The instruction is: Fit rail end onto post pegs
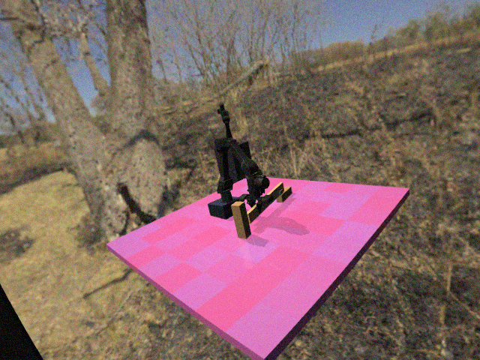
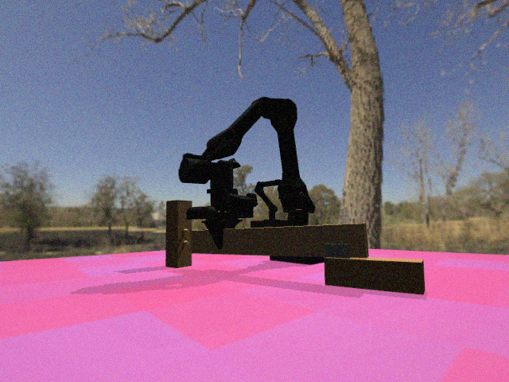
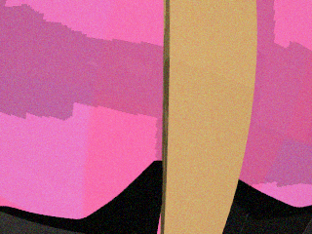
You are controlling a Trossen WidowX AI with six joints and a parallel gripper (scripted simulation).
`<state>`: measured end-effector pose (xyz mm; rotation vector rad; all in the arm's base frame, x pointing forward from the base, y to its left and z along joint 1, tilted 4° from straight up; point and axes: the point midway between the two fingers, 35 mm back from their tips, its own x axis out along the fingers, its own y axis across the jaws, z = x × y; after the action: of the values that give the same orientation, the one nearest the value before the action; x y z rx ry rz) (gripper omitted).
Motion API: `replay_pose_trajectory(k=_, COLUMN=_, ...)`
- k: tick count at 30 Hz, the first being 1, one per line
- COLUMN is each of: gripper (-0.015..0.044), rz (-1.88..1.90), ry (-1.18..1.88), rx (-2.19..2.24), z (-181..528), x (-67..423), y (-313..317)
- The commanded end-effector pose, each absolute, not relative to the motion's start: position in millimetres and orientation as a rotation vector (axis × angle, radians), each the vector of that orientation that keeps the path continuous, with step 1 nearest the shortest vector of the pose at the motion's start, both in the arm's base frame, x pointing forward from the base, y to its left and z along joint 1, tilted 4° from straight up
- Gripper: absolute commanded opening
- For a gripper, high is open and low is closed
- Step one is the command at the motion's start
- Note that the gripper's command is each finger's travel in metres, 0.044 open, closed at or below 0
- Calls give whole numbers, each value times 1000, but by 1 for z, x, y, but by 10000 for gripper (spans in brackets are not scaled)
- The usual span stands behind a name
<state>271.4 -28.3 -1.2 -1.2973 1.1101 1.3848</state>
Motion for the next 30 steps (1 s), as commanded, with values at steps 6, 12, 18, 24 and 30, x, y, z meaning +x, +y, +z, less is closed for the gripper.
replay_pose_trajectory(k=6, gripper=0, rz=1374, ry=1096, rx=-1304, z=8, x=276, y=-28)
replay_pose_trajectory(k=12, gripper=0, rz=1374, ry=1096, rx=-1304, z=11, x=276, y=-28)
replay_pose_trajectory(k=18, gripper=0, rz=1373, ry=1096, rx=-1304, z=14, x=276, y=-28)
replay_pose_trajectory(k=24, gripper=0, rz=1373, ry=1096, rx=-1304, z=12, x=276, y=-28)
replay_pose_trajectory(k=30, gripper=0, rz=1374, ry=1096, rx=-1304, z=9, x=276, y=-28)
